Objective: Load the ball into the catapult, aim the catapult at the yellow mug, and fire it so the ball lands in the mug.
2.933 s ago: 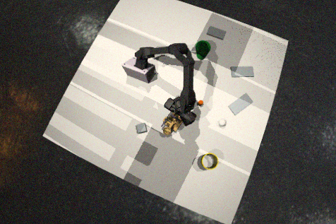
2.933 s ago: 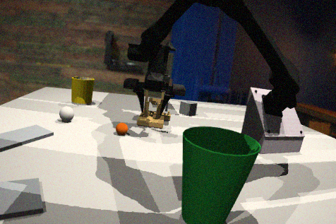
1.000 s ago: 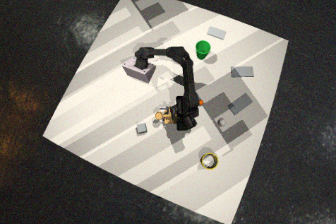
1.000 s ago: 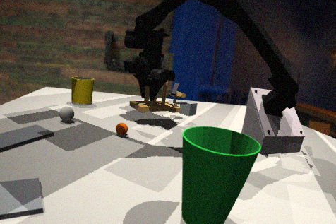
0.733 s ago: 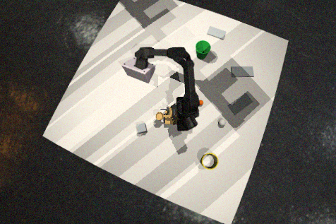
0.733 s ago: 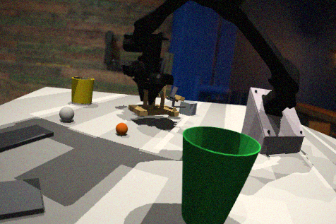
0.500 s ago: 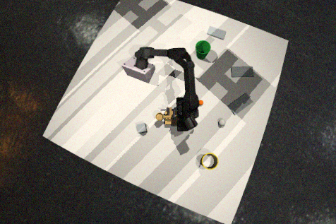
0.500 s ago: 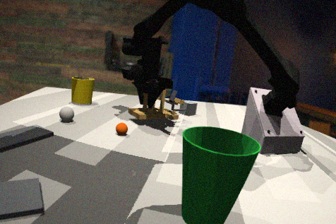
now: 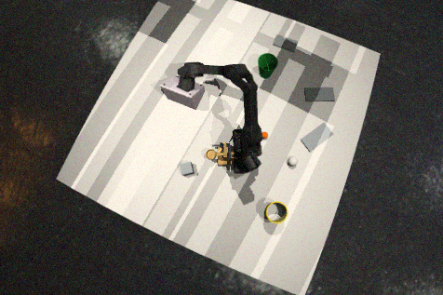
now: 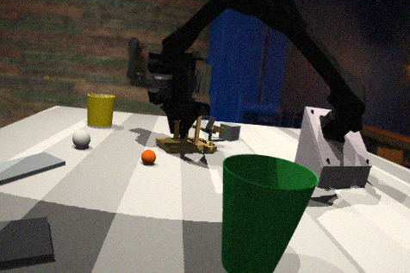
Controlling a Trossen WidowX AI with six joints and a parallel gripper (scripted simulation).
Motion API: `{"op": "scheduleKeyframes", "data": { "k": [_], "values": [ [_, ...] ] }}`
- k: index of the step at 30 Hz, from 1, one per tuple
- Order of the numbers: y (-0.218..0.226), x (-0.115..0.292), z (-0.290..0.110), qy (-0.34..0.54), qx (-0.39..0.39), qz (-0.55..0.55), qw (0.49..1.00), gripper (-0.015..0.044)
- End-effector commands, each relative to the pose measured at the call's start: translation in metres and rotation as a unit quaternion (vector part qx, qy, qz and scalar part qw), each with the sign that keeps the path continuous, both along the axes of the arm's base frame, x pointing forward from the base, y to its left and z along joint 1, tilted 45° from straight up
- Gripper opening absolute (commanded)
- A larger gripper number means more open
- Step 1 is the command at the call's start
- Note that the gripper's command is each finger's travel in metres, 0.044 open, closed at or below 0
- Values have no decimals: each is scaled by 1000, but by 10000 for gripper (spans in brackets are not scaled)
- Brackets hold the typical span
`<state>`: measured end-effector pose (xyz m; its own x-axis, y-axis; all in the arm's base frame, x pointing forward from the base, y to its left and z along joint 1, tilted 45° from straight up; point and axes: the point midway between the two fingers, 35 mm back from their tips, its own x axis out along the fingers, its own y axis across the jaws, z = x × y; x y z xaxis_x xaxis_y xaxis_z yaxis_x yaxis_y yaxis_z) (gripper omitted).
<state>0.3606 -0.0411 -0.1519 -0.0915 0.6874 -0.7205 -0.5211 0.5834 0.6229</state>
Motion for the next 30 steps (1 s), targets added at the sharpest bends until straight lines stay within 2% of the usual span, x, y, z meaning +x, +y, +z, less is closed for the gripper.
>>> {"op": "scheduleKeyframes", "data": {
  "k": [1, 14, 18, 22, 30],
  "values": [
    [-2, 0, 1, -1, 0, -2, 1000, 0],
    [-2, 0, 1, -1, 0, -2, 1000, 341],
    [-30, 7, 28, 0, -2, -2, 1000, 440],
    [-69, 8, 70, 1, -2, -1, 1000, 440],
    [-67, 7, 62, 3, -1, -9, 1000, 440]
  ]
}}
